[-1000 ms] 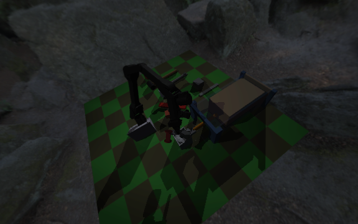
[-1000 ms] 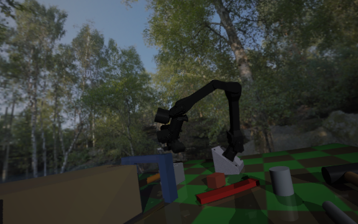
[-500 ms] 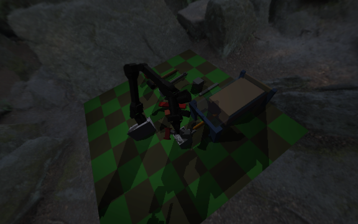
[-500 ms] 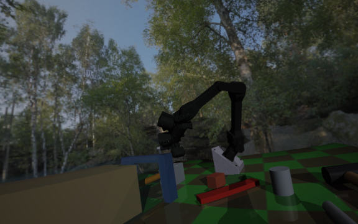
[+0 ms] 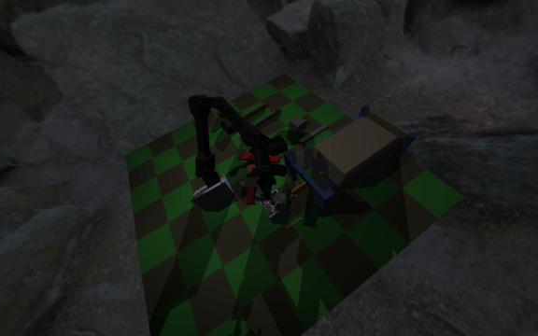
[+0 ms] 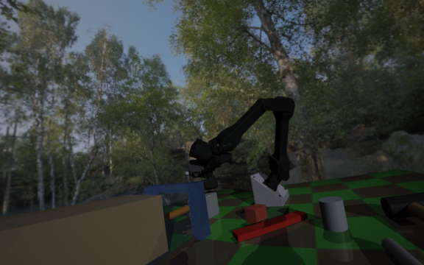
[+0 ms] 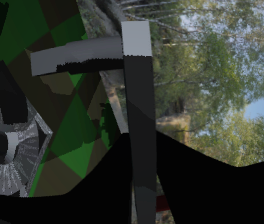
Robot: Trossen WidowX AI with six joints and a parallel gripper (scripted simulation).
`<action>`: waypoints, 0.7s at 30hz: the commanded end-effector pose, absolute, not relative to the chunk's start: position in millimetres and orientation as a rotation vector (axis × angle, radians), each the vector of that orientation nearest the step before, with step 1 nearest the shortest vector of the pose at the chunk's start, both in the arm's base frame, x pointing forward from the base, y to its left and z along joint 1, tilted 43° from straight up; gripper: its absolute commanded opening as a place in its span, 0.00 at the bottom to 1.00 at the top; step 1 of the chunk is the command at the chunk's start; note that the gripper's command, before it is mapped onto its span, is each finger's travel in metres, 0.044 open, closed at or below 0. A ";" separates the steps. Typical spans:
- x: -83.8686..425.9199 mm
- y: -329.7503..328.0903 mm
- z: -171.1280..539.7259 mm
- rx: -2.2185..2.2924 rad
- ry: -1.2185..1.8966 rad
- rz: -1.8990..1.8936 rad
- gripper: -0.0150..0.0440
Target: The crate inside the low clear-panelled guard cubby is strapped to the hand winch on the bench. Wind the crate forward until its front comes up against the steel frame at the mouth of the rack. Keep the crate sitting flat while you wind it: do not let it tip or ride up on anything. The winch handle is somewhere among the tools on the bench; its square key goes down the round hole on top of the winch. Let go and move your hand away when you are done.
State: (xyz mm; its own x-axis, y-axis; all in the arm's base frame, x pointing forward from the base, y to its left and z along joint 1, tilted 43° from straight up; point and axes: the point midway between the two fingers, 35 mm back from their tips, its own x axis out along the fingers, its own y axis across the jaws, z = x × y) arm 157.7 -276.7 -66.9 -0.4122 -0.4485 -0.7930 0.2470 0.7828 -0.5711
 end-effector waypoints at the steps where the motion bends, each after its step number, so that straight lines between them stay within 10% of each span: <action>1: 156.6 -278.8 -65.5 -0.221 1.842 -0.833 0.25; 21: 156.6 -278.4 -65.6 -0.348 1.836 -0.922 0.25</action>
